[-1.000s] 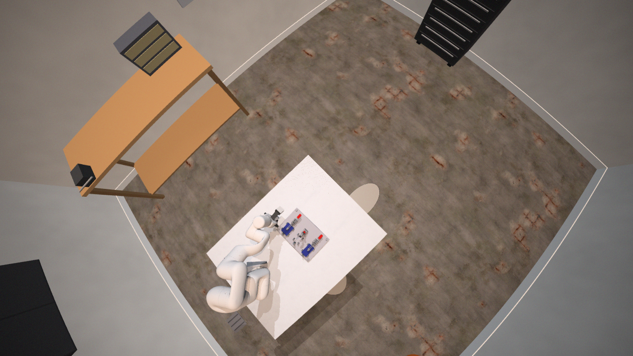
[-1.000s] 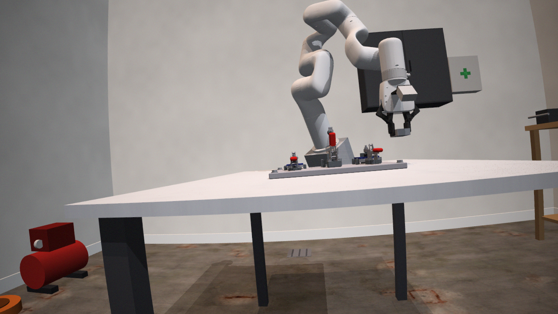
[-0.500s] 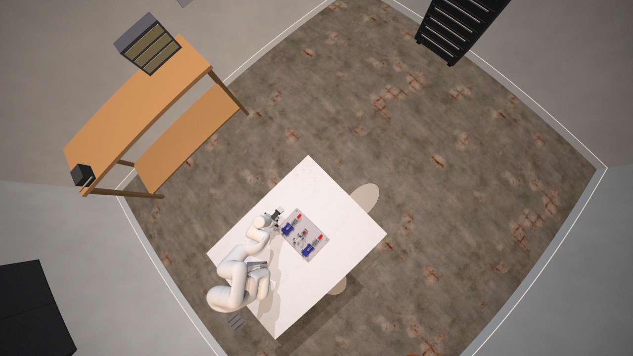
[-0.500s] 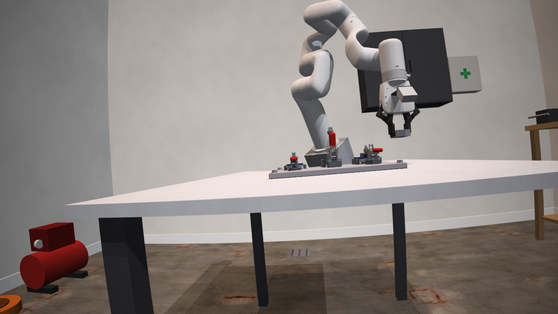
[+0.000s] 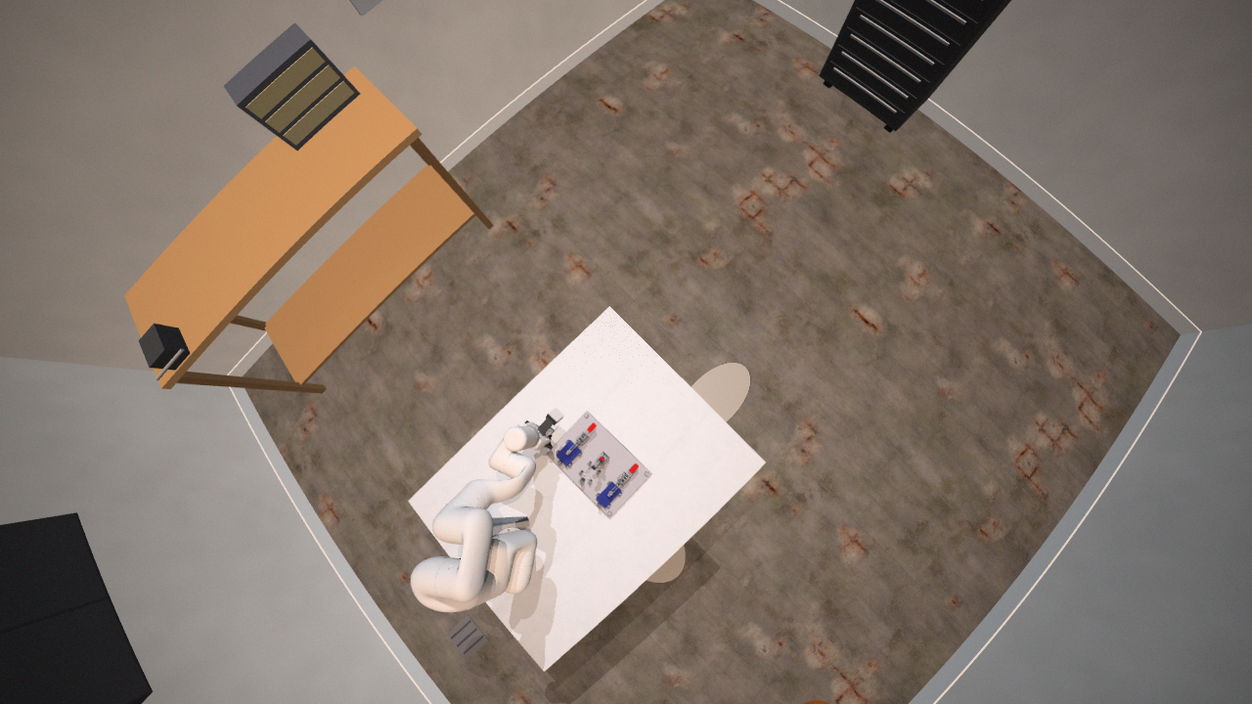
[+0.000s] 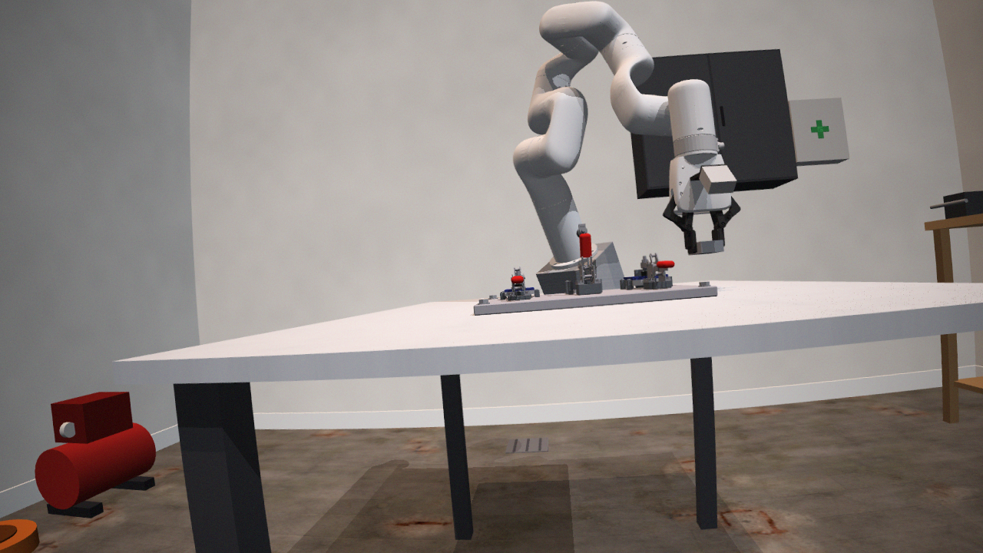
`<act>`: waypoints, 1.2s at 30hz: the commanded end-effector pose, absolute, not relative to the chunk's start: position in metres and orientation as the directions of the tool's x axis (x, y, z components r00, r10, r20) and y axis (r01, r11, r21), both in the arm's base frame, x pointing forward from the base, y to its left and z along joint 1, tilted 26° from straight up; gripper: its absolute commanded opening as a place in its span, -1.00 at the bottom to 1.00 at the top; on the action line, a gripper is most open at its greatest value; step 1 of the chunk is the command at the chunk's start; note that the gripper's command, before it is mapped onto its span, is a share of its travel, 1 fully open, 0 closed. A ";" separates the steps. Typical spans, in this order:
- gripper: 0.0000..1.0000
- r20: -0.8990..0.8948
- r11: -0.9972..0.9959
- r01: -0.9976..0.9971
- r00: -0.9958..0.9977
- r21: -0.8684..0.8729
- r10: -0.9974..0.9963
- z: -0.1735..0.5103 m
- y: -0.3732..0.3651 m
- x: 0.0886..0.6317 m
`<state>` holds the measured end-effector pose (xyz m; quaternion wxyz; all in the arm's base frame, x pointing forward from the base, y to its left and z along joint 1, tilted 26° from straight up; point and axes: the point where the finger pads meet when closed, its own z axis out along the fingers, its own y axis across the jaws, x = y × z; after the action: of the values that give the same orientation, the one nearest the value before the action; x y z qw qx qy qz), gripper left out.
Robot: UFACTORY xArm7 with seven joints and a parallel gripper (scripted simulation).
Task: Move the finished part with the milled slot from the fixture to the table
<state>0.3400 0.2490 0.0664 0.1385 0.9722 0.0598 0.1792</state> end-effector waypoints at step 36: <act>-1.00 0.334 -0.955 0.068 0.928 0.288 0.167 0.014 0.237 0.362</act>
<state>0.3615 0.2362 0.0145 0.1384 0.9721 0.0600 0.1795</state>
